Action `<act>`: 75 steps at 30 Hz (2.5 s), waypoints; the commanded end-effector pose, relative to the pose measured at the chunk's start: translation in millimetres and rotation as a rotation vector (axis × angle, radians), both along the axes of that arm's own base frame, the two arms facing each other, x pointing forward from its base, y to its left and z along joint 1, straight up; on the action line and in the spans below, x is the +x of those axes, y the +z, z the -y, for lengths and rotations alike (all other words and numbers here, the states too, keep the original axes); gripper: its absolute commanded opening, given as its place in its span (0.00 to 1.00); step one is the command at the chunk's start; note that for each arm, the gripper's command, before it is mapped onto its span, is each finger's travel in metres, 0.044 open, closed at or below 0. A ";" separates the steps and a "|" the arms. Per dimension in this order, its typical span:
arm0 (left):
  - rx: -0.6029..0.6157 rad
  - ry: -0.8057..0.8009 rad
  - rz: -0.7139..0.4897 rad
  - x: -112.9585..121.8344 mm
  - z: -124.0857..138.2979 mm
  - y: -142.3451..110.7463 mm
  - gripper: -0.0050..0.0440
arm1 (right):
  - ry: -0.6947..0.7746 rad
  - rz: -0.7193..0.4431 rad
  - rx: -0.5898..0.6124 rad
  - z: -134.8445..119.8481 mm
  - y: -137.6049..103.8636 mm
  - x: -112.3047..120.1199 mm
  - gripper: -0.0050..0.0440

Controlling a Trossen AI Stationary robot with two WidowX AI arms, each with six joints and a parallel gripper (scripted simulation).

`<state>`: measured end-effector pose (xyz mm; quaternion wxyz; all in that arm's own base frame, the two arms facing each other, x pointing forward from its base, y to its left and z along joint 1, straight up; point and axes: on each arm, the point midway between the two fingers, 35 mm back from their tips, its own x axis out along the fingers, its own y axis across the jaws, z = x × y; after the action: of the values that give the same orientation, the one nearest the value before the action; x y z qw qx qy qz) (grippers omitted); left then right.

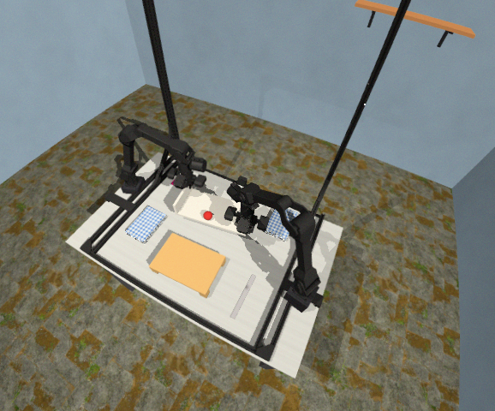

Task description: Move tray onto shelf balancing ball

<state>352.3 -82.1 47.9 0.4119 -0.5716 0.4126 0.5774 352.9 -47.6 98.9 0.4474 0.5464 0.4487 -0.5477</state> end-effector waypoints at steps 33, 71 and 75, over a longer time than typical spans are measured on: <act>-0.015 0.003 0.005 -3.1 -12.4 2.6 0.14 | 0.002 0.010 0.009 12.7 3.3 -4.1 0.14; -0.022 0.003 0.008 -6.1 -24.2 2.1 0.14 | 0.002 0.011 0.015 24.4 3.8 -7.4 0.14; -0.002 0.003 0.003 -6.5 -25.9 3.1 0.14 | 0.002 0.005 -0.004 26.1 2.8 -7.9 0.14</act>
<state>346.3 -57.9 47.3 0.4092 -0.5744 0.4155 0.5744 345.9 -71.5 99.3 0.4448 0.5501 0.4511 -0.5441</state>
